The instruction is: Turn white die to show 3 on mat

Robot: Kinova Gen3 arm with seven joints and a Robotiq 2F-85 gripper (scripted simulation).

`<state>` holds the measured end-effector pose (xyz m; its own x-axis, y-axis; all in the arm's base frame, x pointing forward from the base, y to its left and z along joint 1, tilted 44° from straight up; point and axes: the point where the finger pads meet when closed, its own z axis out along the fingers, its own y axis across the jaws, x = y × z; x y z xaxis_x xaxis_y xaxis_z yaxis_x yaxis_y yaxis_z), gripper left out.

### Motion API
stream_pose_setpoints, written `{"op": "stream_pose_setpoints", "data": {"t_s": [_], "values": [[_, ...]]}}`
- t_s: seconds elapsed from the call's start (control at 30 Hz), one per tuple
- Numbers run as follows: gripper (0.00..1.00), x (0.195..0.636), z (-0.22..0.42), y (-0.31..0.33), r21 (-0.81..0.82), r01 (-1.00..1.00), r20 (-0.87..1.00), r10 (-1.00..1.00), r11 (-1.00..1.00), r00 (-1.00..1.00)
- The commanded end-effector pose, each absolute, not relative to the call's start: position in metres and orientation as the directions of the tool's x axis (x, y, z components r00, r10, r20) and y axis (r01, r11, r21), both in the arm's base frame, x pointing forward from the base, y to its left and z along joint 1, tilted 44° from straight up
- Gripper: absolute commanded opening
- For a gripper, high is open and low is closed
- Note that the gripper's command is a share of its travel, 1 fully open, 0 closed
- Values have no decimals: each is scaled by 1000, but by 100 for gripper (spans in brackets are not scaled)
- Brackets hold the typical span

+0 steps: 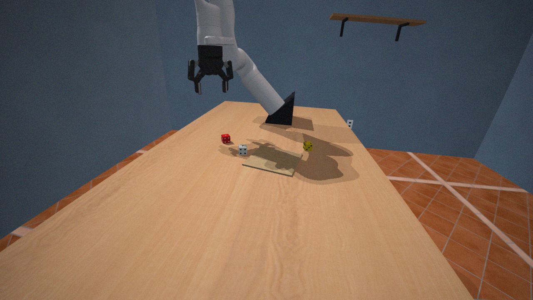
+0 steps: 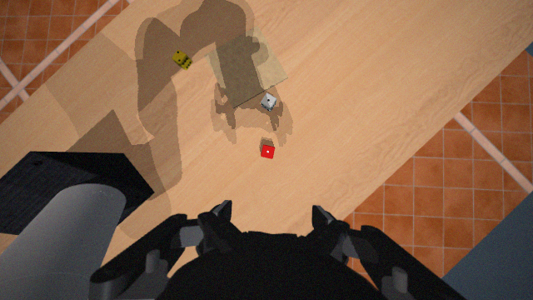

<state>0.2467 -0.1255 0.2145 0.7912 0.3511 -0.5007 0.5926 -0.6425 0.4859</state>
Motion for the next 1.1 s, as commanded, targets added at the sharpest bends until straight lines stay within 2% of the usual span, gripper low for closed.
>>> {"op": "stream_pose_setpoints", "data": {"t_s": [0.0, 1.07], "values": [[100, 247, 214, -125, 486, 593, -500, 352, -642, 791], [100, 236, 159, -177, 485, 593, -501, 352, -642, 790]]}}
